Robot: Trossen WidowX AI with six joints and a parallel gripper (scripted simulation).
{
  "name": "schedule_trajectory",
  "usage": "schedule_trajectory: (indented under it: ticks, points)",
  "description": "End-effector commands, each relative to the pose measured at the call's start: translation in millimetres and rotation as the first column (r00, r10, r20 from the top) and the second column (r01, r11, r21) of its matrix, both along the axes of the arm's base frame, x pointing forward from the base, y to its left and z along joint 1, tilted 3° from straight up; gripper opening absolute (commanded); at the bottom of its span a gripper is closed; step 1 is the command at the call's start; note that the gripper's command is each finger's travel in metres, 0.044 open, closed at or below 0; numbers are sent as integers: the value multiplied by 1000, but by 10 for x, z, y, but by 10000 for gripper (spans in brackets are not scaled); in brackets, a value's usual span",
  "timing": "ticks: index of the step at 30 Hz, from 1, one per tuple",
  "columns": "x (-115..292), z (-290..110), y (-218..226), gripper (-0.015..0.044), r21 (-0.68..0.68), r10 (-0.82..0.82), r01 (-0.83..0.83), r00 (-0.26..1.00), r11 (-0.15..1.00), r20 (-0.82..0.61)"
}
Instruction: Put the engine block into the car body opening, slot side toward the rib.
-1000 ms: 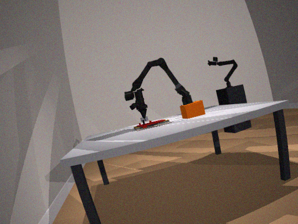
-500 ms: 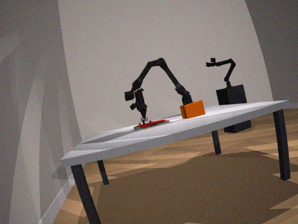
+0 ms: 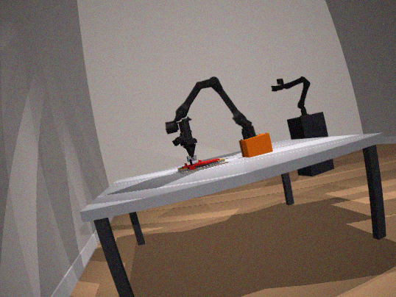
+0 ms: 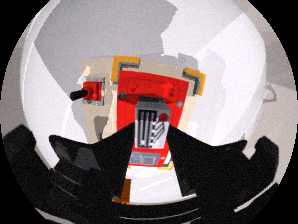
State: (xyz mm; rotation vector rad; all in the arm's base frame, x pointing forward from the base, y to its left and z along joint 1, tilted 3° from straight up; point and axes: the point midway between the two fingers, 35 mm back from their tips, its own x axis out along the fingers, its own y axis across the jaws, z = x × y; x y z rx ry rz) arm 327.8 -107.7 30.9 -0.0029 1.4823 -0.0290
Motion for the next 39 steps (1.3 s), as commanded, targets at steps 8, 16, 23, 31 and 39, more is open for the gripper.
schedule_trajectory:
  ticks: [8,16,23,31,39]
  points:
    - [5,-3,4,158,5,-30,30,1000,1000,2]
    - [13,-15,3,158,18,-173,173,985,985,3]
    - [15,-27,3,158,10,-88,88,996,996,3]
    - [18,-44,0,158,3,-4,4,1000,1000,2]
    - [20,-64,-1,158,10,-84,84,996,996,3]
